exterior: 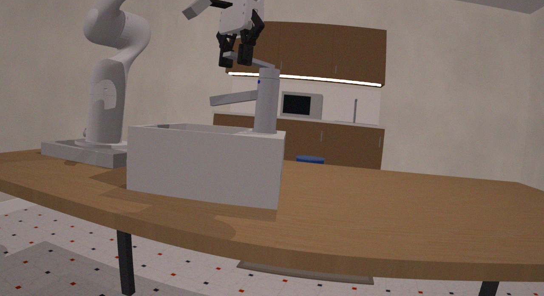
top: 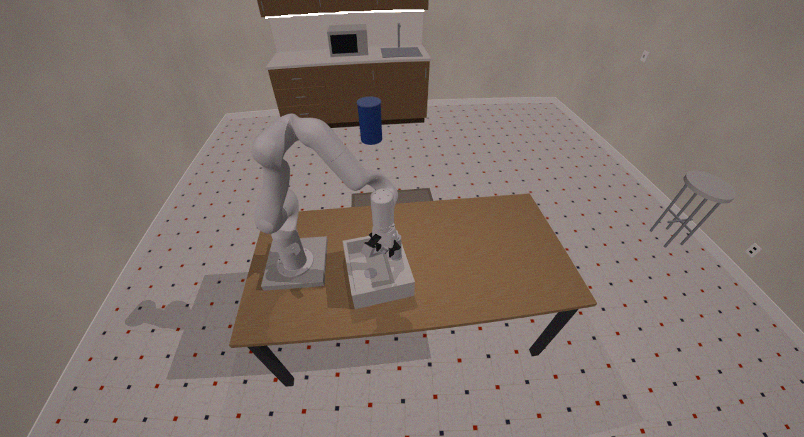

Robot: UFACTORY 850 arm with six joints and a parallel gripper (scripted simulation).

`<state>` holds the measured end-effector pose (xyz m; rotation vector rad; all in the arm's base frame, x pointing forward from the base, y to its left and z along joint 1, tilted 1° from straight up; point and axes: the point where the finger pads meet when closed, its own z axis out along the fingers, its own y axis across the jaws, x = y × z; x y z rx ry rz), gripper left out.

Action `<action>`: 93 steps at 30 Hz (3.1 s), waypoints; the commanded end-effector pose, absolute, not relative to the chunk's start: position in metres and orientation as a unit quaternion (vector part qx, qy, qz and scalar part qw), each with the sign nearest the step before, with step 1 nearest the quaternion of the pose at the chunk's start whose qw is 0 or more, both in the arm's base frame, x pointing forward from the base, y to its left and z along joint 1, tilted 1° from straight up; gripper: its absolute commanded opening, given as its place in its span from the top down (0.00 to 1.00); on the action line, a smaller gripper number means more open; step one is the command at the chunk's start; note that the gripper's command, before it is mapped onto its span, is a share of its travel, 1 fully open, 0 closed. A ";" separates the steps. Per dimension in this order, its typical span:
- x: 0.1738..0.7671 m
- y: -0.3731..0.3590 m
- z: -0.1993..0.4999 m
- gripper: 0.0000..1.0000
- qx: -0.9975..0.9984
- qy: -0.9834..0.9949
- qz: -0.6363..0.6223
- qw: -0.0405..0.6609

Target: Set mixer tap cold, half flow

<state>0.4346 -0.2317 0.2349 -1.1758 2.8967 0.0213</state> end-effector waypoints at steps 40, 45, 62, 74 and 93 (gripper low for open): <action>0.435 -0.232 0.236 1.00 -0.376 0.927 0.006 0.008; 0.435 -0.232 0.236 1.00 -0.376 0.927 0.006 0.008; 0.438 -0.230 0.248 1.00 -0.376 0.927 0.006 0.008; 0.438 -0.230 0.248 0.35 -0.376 0.927 0.006 0.008; 0.438 -0.230 0.248 0.35 -0.376 0.927 0.006 0.008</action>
